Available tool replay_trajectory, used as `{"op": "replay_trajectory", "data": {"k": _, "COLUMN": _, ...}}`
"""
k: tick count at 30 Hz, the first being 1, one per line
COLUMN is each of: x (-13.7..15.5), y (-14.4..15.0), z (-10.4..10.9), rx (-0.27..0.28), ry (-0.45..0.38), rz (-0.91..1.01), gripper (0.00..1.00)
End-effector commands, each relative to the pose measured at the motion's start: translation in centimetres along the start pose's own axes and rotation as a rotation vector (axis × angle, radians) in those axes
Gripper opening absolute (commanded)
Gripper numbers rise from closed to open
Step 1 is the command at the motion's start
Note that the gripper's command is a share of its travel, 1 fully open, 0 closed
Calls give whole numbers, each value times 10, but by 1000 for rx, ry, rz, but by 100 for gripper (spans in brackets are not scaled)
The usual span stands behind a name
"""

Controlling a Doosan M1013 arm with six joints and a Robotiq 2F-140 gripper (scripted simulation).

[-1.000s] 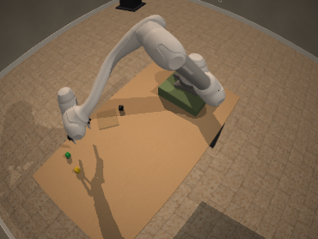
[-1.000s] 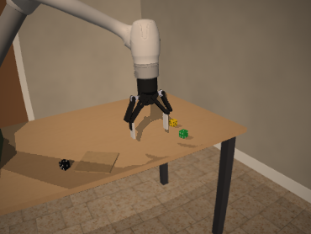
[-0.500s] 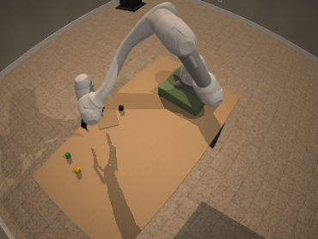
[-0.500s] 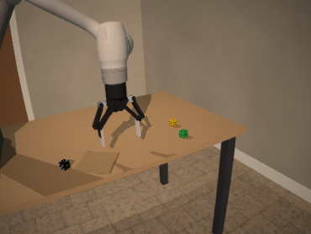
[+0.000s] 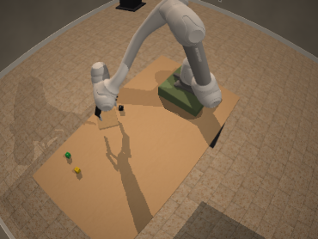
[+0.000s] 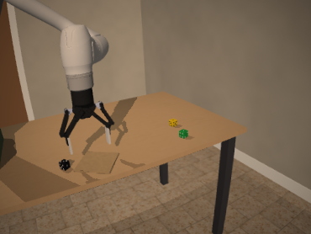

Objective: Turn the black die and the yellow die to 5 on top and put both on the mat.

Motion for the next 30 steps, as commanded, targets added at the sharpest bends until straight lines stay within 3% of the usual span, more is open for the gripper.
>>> {"op": "replay_trajectory", "data": {"k": 1, "x": 3, "y": 29, "z": 2, "rx": -9, "ry": 0, "rz": -6, "gripper": 100}}
{"op": "replay_trajectory", "data": {"k": 13, "x": 16, "y": 90, "z": 1, "rx": -9, "ry": 0, "rz": -6, "gripper": 100}}
{"op": "replay_trajectory", "data": {"k": 30, "x": 20, "y": 106, "z": 1, "rx": -9, "ry": 0, "rz": -6, "gripper": 100}}
Point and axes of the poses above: the point where the finger pads meet when closed, its own z axis back along the fingers, its own y axis across the jaws, x = y × z, the point moved 3 cm from there along z, back along the fingers, and after that the axes turned 8 degrees about z, right-handed, at the moved point
